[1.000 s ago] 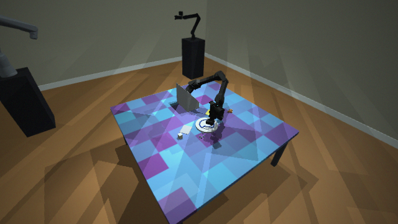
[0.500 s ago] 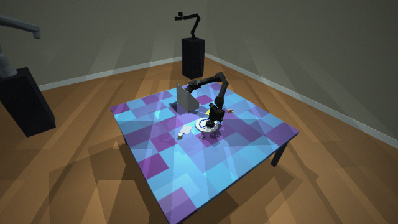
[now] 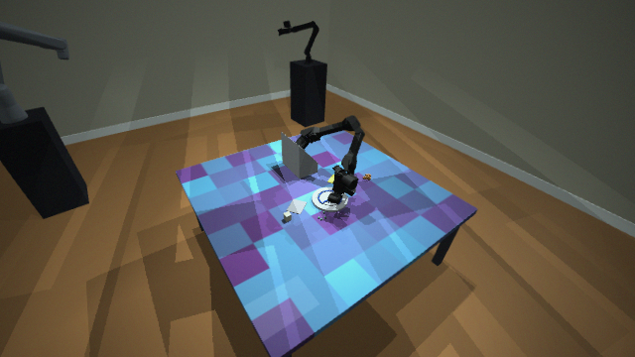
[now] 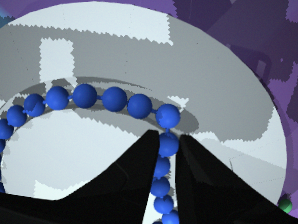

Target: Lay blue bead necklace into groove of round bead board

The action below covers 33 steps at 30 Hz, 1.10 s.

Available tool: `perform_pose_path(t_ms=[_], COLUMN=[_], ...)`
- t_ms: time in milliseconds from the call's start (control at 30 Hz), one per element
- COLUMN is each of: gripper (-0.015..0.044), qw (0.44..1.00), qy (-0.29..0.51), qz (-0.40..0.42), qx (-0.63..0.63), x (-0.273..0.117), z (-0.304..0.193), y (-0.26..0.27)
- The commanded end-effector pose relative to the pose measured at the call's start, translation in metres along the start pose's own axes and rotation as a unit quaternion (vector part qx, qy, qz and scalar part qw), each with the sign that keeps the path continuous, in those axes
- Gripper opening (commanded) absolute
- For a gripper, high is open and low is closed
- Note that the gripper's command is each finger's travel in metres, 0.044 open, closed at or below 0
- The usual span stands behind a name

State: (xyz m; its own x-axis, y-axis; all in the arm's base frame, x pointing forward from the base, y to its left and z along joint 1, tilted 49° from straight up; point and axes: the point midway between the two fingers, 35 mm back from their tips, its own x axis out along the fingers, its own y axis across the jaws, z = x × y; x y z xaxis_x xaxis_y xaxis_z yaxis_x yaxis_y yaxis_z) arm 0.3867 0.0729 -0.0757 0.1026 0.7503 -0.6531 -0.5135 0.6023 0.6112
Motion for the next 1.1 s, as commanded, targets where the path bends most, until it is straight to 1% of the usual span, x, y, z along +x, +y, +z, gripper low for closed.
perform_pose_path(t_ms=[0,900,1067], gripper=[0.0000,0.0000,0.0000], qw=[1.000,1.000,1.000], qy=[0.000,0.000,0.000], qz=[0.000,0.000,0.003], qx=[0.000,0.000,0.003], x=[-0.0002,-0.0002,-0.0062], z=[0.0002,0.0002,-0.0005], y=[0.0002,0.0002,0.0008])
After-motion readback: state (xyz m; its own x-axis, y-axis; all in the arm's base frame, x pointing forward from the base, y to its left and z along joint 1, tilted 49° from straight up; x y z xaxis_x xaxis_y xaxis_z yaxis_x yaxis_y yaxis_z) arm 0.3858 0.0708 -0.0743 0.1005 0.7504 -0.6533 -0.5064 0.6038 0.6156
